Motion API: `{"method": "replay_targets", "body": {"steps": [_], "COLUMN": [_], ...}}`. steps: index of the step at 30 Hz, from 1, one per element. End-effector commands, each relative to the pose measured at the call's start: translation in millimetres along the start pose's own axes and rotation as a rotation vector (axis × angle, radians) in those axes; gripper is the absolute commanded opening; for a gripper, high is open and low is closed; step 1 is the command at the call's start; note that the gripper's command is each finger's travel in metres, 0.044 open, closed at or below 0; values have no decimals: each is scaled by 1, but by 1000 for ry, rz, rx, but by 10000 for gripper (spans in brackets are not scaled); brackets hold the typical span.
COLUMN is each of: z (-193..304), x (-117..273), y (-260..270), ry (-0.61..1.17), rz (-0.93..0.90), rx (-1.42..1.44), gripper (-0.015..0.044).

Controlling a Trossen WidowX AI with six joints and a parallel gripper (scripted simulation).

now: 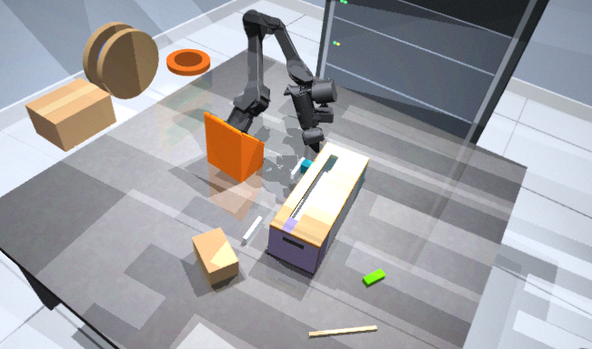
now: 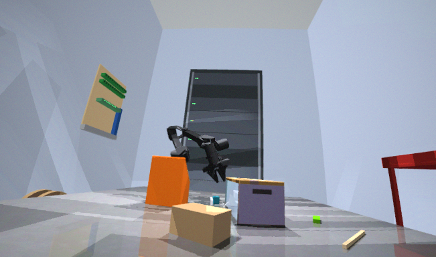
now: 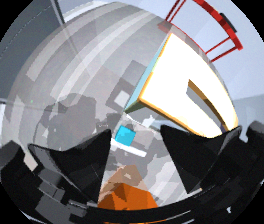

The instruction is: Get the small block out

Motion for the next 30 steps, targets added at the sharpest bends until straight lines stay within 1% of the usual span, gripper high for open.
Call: {"method": "replay_targets", "body": {"steps": [1, 30], "z": [17, 26], "x": [-16, -30], "y": [3, 3], "ry": [18, 24], "rz": [-6, 29], "rx": [924, 2545], "gripper": [285, 285]}}
Point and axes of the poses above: the point midway between the two fingers, 35 mm back from their tips, its own x axis back along the fingers, its own y axis across the jaws, z = x × y, the point moved 6 cm from there along x, back along the fingers, and after that the axes turned 11 degrees about -x, right-handed, at the moved point
